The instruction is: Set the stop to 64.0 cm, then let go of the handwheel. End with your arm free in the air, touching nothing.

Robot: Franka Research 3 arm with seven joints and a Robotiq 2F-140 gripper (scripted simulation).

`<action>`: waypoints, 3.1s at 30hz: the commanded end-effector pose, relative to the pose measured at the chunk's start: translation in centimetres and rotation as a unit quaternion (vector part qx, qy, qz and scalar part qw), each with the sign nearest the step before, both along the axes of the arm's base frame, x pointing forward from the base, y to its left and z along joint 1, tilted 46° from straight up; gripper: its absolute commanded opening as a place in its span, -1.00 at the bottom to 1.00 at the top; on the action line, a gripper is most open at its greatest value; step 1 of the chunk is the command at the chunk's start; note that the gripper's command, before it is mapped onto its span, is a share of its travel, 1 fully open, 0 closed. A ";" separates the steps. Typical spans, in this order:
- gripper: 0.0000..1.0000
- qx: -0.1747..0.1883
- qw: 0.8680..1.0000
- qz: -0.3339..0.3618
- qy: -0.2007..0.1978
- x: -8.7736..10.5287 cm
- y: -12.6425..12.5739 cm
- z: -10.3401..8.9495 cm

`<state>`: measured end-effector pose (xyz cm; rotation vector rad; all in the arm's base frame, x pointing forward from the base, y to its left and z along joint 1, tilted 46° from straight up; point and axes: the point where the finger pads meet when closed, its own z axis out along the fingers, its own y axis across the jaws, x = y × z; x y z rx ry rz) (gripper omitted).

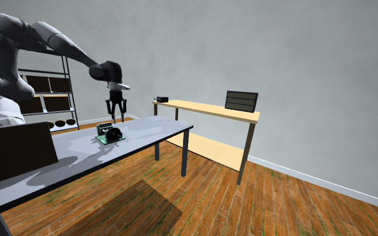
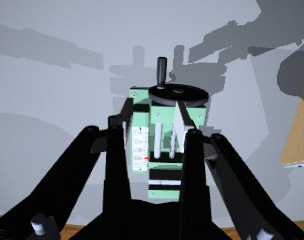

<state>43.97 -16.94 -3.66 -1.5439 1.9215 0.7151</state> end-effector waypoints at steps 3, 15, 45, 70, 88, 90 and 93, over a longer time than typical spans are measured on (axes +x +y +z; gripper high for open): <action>-0.33 -0.005 1.000 0.013 -0.013 -1.5 -2.1 -2.1; -0.33 -0.005 1.000 0.013 -0.013 -1.3 -0.1 -4.2; -0.33 -0.005 1.000 0.013 -0.013 -0.9 2.5 -6.8; -0.33 -0.005 1.000 0.013 -0.013 -0.4 6.2 -10.5; -0.92 -0.005 1.000 0.013 -0.013 -0.4 6.2 -10.5; -0.92 -0.005 1.000 0.013 -0.013 -0.4 6.2 -10.5; -0.92 -0.005 1.000 0.013 -0.013 -0.4 6.2 -10.5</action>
